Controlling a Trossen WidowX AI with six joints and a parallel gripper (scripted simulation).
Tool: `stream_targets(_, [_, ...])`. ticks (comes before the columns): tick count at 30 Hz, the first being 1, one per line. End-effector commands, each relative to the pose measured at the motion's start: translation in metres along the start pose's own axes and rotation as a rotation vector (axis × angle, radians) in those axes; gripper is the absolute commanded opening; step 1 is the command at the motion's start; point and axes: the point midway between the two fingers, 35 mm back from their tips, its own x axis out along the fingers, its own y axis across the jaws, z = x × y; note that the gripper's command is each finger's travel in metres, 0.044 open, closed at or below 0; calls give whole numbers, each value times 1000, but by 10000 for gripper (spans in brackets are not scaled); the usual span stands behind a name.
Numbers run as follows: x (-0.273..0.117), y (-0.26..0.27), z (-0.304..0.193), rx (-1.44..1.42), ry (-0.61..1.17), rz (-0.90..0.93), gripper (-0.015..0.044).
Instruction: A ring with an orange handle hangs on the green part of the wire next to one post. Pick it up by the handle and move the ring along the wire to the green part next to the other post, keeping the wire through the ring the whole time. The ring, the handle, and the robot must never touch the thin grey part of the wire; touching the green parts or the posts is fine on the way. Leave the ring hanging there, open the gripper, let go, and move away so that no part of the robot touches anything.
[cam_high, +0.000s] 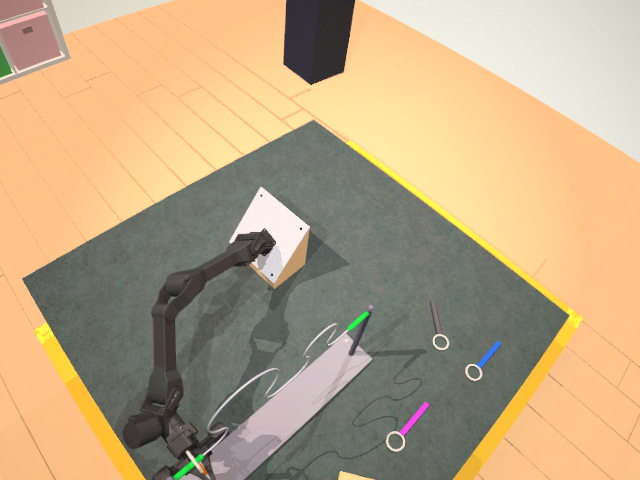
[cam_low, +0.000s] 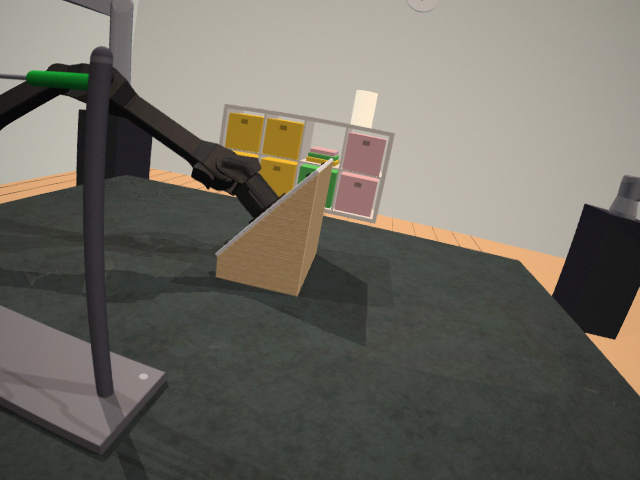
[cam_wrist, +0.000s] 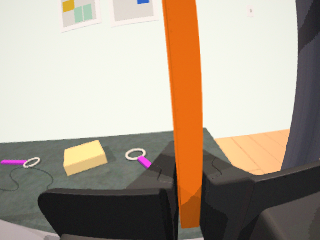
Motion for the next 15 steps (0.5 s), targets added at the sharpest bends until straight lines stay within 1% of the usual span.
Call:
stream_targets(1, [0, 1, 1, -2, 1, -1, -150])
stream_targets(7, [-2, 6, 0, -1, 15, -1, -150])
stream_targets(15, [-20, 14, 1, 0, 158, -1, -150])
